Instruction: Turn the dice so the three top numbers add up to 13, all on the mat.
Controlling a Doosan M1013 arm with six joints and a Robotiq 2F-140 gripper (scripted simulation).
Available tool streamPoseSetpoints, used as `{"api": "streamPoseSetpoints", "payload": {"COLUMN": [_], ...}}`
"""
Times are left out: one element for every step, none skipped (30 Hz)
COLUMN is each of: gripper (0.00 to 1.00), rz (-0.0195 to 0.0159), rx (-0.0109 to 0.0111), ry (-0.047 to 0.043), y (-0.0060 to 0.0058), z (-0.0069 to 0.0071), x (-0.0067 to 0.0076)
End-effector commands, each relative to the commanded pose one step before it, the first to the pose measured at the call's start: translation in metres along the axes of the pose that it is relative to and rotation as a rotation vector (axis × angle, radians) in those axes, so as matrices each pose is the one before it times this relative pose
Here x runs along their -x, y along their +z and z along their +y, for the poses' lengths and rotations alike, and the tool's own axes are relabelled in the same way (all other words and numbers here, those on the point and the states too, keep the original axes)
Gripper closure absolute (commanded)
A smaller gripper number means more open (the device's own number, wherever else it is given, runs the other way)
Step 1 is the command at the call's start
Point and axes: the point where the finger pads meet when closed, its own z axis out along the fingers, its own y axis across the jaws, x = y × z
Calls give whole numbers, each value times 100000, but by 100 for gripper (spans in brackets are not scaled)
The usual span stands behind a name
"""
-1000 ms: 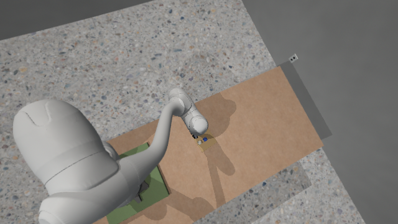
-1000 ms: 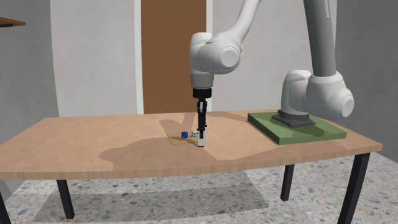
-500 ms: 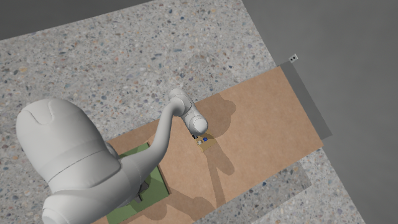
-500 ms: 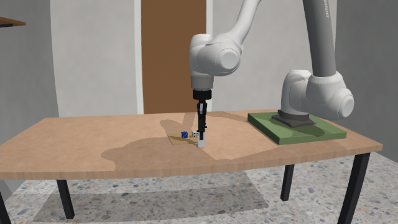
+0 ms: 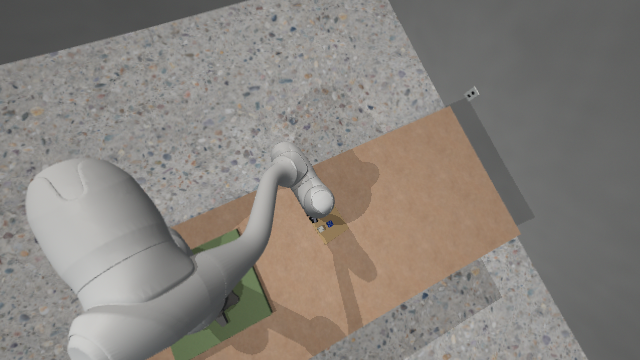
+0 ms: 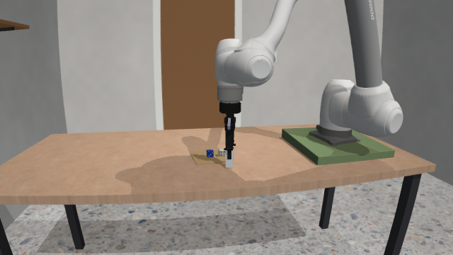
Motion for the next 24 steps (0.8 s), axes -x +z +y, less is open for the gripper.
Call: {"api": "streamPoseSetpoints", "payload": {"gripper": [75,75,75,75,75,75,75,75,75,75,75,75,75,87,87,87,87,87,87,87,87,87,87,87], "rz": [0,0,0,0,0,0,0,0,0,0,0,0,0,0,0,0,0,0,0,0,0,0,0,0], "rx": [-23,0,0,0,0,0,0,0,0,0,0,0,0,0,0,0,0,0,0,0,0,0,0,0], "ry": [-2,0,0,0,0,0,0,0,0,0,0,0,0,0,0,0,0,0,0,0,0,0,0,0], "y": [-9,0,0,0,0,0,0,0,0,0,0,0,0,0,0,0,0,0,0,0,0,0,0,0], "z": [-4,0,0,0,0,0,0,0,0,0,0,0,0,0,0,0,0,0,0,0,0,0,0,0], "x": [1,0,0,0,0,0,0,0,0,0,0,0,0,0,0,0,0,0,0,0,0,0,0,0]}}
